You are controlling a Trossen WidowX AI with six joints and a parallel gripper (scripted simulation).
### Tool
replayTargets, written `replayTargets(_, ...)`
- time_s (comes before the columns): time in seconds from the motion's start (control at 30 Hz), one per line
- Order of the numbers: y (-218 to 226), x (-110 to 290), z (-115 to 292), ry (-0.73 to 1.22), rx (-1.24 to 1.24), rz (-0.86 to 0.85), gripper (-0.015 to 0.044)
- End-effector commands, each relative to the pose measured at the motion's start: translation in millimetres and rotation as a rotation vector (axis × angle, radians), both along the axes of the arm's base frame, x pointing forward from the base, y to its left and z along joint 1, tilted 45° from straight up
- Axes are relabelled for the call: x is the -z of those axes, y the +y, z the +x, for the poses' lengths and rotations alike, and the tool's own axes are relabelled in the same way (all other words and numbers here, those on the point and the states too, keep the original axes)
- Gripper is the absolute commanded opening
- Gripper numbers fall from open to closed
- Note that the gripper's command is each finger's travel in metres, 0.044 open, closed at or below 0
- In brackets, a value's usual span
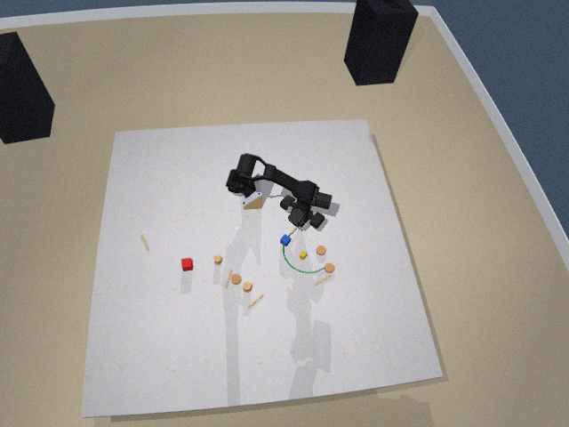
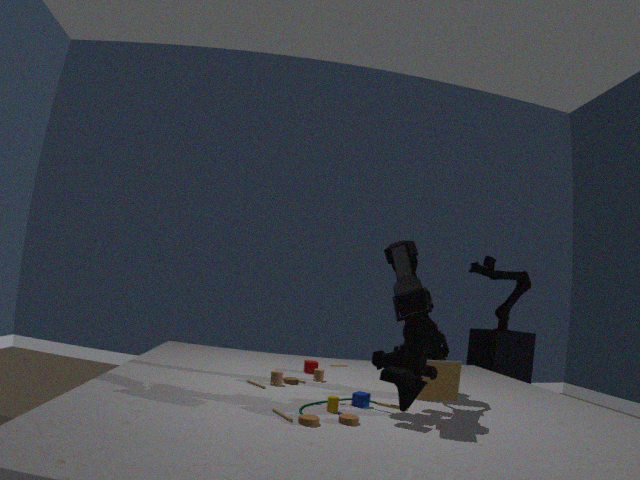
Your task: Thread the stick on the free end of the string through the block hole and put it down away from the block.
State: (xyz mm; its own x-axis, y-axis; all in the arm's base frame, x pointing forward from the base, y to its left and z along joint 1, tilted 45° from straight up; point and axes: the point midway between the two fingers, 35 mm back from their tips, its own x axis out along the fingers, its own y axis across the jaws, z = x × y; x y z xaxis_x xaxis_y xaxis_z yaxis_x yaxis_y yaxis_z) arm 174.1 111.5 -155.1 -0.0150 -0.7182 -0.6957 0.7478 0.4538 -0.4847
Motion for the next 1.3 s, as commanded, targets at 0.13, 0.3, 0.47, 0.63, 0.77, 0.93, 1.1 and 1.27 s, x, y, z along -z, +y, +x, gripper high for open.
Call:
replayTargets(0.13, 5, 5, -8, 0.011, -0.009, 0.004, 0.0)
replayTargets(0.3, 8, 4, -9, 0.013, -0.011, 0.005, 0.0)
replayTargets(0.47, 7, 15, -15, 0.027, -0.002, -0.01, 0.0)
replayTargets(0.63, 7, 20, -18, 0.033, 0.002, -0.017, 0.0)
replayTargets(0.77, 7, 18, -17, 0.033, -0.005, -0.015, 0.0079)
replayTargets(0.93, 14, 11, -15, 0.033, -0.005, -0.015, 0.021)
replayTargets(1.1, 61, -38, -10, 0.035, -0.006, -0.015, 0.021)
replayTargets(1.27, 62, -40, -10, 0.035, -0.006, -0.015, 0.021)
